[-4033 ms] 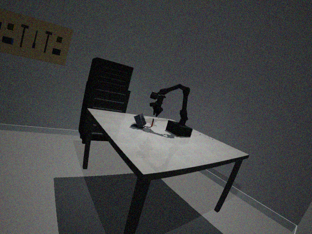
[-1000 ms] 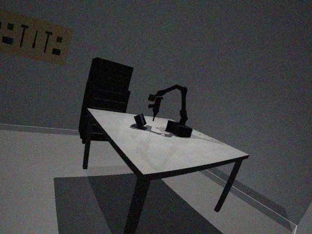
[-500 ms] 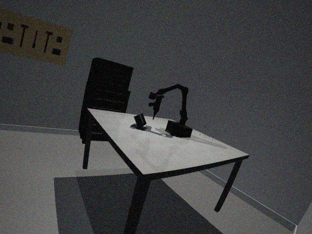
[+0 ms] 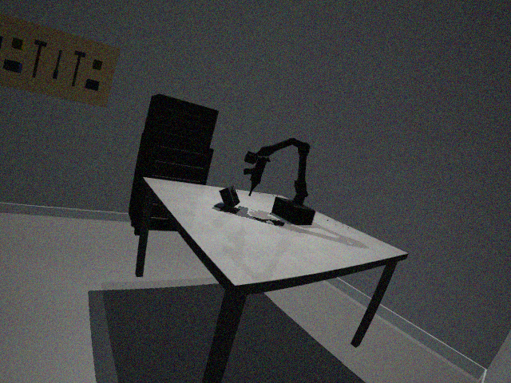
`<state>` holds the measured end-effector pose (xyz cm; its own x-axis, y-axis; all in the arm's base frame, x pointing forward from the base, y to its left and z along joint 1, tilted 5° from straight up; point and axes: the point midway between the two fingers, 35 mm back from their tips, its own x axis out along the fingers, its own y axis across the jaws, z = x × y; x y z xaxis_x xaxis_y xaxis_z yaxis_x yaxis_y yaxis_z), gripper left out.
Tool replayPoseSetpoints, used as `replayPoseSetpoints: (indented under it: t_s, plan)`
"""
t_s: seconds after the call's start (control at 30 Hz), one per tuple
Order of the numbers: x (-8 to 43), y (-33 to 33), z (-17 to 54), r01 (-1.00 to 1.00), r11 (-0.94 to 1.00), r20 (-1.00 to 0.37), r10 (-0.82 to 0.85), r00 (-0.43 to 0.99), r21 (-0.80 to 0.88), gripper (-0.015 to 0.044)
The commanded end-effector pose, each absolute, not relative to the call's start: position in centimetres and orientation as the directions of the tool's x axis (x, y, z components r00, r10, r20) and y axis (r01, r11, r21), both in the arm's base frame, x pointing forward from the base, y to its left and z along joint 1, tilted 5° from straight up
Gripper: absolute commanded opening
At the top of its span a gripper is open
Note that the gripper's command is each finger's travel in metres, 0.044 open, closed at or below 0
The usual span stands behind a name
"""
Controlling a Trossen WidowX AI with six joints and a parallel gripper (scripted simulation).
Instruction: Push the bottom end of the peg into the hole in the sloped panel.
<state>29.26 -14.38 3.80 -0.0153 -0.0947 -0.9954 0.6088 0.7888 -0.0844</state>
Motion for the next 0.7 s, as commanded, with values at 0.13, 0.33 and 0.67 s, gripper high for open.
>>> replayPoseSetpoints:
  t_s: [0.13,0.33,0.67]
  plan:
    - [29.8,-13.9,3.8,0.611,0.784,-0.990,-0.141,0.001,-0.111,0.0000]
    - [30.2,-13.4,3.7,0.611,0.781,-0.985,-0.174,0.015,-0.129,0.0000]
    - [30.9,-12.6,3.7,0.614,0.774,-0.973,-0.226,0.041,-0.153,0.0000]
